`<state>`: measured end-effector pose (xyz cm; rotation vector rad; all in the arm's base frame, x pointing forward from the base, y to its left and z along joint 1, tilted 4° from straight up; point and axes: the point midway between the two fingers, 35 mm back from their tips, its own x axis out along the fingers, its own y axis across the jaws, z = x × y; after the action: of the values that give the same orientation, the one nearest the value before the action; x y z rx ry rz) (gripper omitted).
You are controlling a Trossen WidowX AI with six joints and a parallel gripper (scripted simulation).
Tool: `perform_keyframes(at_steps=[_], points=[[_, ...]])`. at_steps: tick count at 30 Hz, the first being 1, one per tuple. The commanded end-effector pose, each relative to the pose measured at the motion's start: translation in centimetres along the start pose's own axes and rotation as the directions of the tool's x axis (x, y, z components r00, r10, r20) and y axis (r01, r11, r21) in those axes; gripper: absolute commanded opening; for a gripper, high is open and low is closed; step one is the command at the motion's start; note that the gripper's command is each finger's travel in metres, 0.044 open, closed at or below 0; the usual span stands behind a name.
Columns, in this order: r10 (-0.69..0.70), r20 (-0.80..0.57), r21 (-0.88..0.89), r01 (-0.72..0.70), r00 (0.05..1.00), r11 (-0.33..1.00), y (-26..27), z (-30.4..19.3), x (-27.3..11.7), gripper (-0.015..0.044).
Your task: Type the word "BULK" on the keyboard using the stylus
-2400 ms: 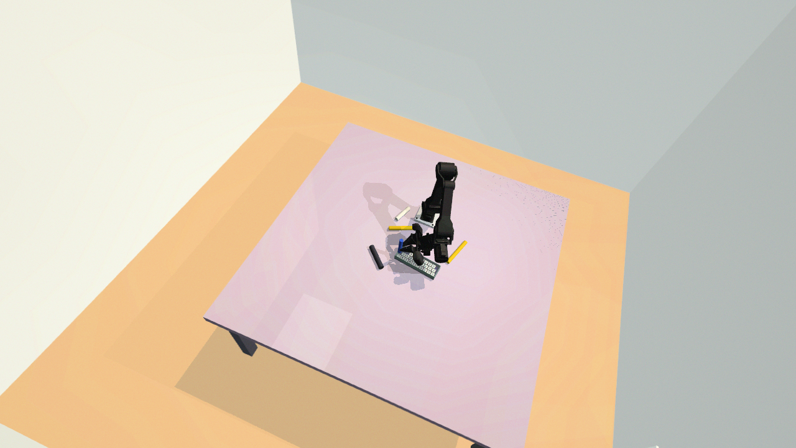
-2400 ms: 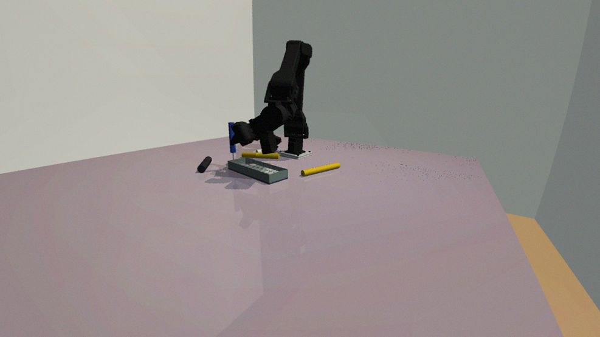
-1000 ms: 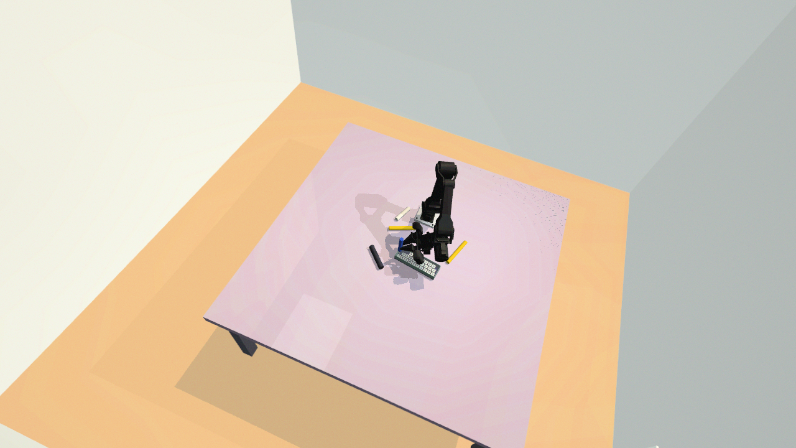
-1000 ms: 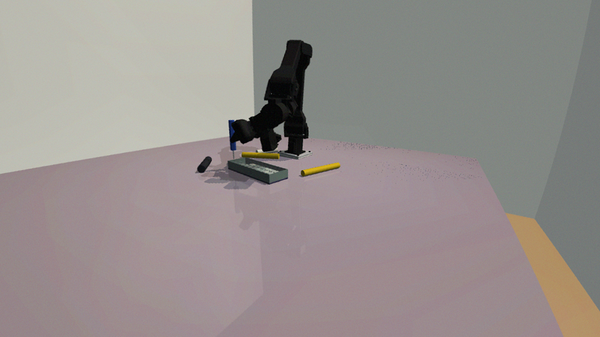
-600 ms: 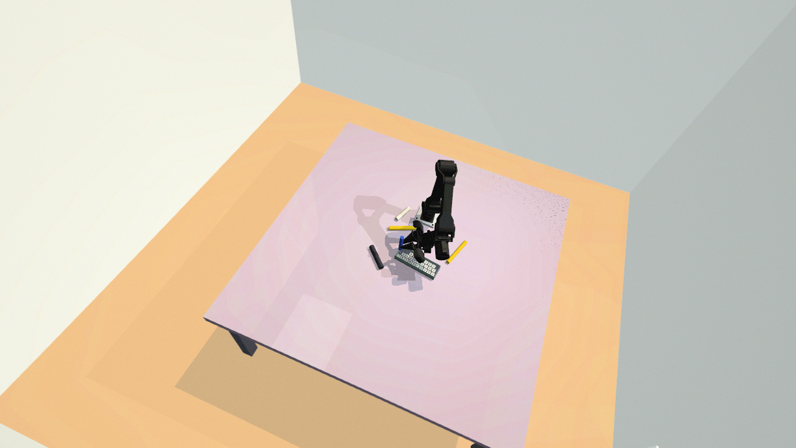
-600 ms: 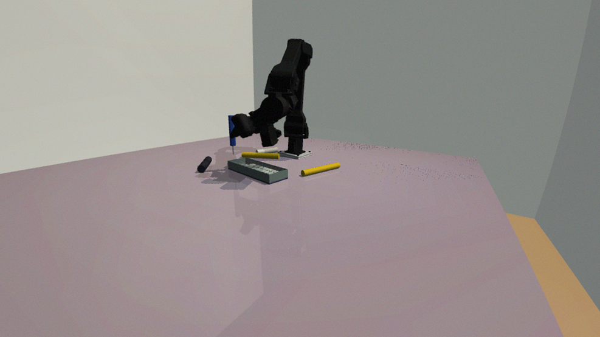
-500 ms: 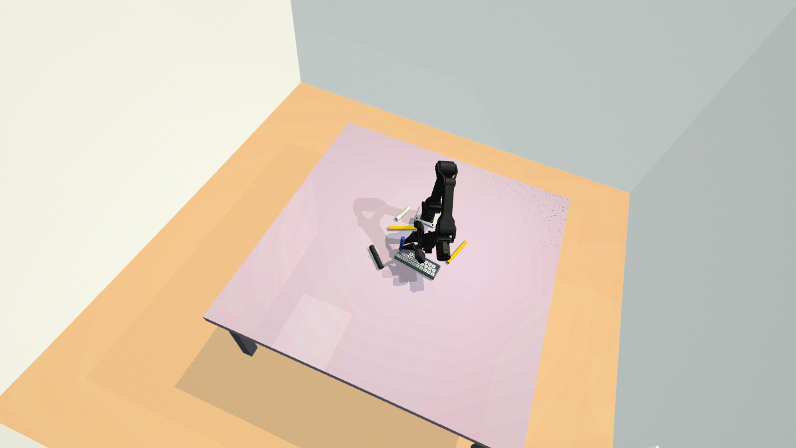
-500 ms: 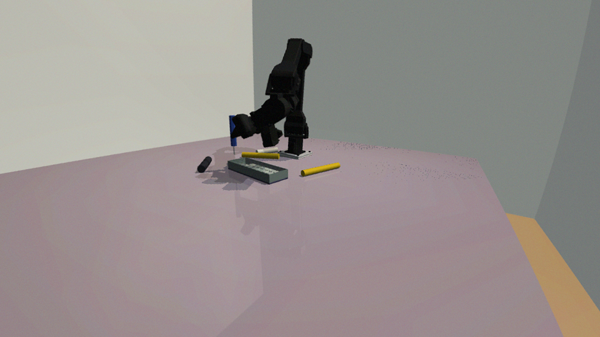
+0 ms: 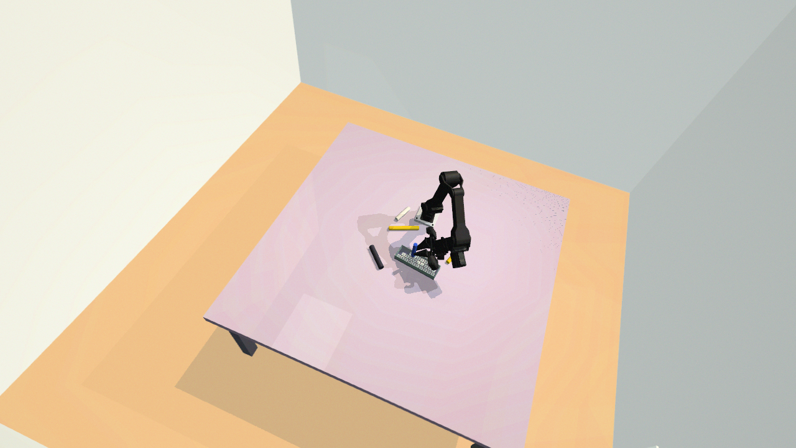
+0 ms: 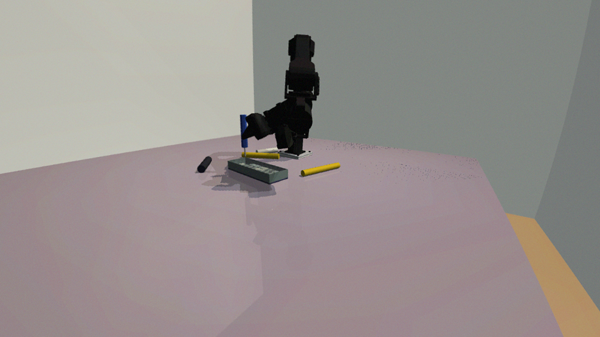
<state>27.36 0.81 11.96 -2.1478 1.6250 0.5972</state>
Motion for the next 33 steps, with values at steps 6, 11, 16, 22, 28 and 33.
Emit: perform_keyframes(at_steps=[6, 11, 16, 22, 28, 33], points=[[0.0, 0.001, 0.006, 0.0, 1.0, 1.0, -0.4, 1.3, -0.4, 0.0], [0.0, 0.001, 0.006, 0.0, 1.0, 1.0, -0.4, 2.1, 0.1, 0.0], [0.0, 0.001, 0.006, 0.0, 1.0, 1.0, -0.4, 2.3, 0.1, 0.0079], [0.0, 0.001, 0.006, 0.0, 1.0, 1.0, -0.4, 2.5, 0.2, 0.0081], [0.0, 0.001, 0.006, 0.0, 1.0, 1.0, -0.4, 2.8, 0.3, 0.0081], [0.0, 0.001, 0.006, 0.0, 1.0, 1.0, -0.4, 2.9, 0.4, 0.0081]])
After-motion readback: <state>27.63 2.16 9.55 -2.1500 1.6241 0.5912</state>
